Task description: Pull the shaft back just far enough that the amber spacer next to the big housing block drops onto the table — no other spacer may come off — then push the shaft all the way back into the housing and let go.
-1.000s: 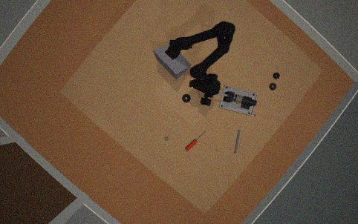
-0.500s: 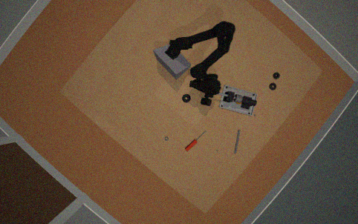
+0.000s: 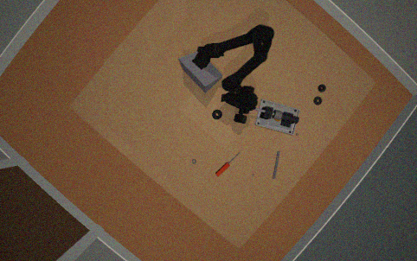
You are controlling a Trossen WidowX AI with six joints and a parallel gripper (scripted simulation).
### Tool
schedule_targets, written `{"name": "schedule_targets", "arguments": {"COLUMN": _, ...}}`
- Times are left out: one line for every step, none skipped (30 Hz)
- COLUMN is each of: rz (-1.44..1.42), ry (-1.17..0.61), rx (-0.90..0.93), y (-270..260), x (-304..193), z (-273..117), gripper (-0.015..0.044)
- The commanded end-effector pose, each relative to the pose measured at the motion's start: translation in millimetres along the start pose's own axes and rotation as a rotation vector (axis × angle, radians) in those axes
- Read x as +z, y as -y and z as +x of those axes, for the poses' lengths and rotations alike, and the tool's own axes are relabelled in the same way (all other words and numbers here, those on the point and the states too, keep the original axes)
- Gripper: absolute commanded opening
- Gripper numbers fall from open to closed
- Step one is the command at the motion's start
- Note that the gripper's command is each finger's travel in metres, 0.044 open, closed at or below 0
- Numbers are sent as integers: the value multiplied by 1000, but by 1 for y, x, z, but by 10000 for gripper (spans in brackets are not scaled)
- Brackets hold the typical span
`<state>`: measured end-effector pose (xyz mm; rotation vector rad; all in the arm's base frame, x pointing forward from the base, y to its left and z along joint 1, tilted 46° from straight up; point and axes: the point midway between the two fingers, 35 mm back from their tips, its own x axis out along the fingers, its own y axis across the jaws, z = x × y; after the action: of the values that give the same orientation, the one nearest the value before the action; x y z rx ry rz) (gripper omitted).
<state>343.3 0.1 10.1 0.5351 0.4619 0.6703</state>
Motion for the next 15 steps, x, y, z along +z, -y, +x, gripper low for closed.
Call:
{"name": "schedule_targets", "arguments": {"rz": 0, "ry": 2, "rx": 1, "y": 0, "x": 2, "z": 1, "gripper": 0}}
{"name": "schedule_targets", "arguments": {"rz": 0, "ry": 2, "rx": 1, "y": 0, "x": 2, "z": 1, "gripper": 0}}
{"name": "schedule_targets", "arguments": {"rz": 0, "ry": 2, "rx": 1, "y": 0, "x": 2, "z": 1, "gripper": 0}}
{"name": "schedule_targets", "arguments": {"rz": 0, "ry": 2, "rx": 1, "y": 0, "x": 2, "z": 1, "gripper": 0}}
{"name": "schedule_targets", "arguments": {"rz": 0, "ry": 2, "rx": 1, "y": 0, "x": 2, "z": 1, "gripper": 0}}
{"name": "schedule_targets", "arguments": {"rz": 0, "ry": 2, "rx": 1, "y": 0, "x": 2, "z": 1, "gripper": 0}}
{"name": "schedule_targets", "arguments": {"rz": 0, "ry": 2, "rx": 1, "y": 0, "x": 2, "z": 1, "gripper": 0}}
{"name": "schedule_targets", "arguments": {"rz": 0, "ry": 2, "rx": 1, "y": 0, "x": 2, "z": 1, "gripper": 0}}
{"name": "schedule_targets", "arguments": {"rz": 0, "ry": 2, "rx": 1, "y": 0, "x": 2, "z": 1, "gripper": 0}}
{"name": "schedule_targets", "arguments": {"rz": 0, "ry": 2, "rx": 1, "y": 0, "x": 2, "z": 2, "gripper": 0}}
{"name": "schedule_targets", "arguments": {"rz": 0, "ry": 2, "rx": 1, "y": 0, "x": 2, "z": 2, "gripper": 0}}
{"name": "schedule_targets", "arguments": {"rz": 0, "ry": 2, "rx": 1, "y": 0, "x": 3, "z": 2, "gripper": 0}}
{"name": "schedule_targets", "arguments": {"rz": 0, "ry": 2, "rx": 1, "y": 0, "x": 3, "z": 2, "gripper": 0}}
{"name": "schedule_targets", "arguments": {"rz": 0, "ry": 2, "rx": 1, "y": 0, "x": 3, "z": 2, "gripper": 0}}
{"name": "schedule_targets", "arguments": {"rz": 0, "ry": 2, "rx": 1, "y": 0, "x": 3, "z": 2, "gripper": 0}}
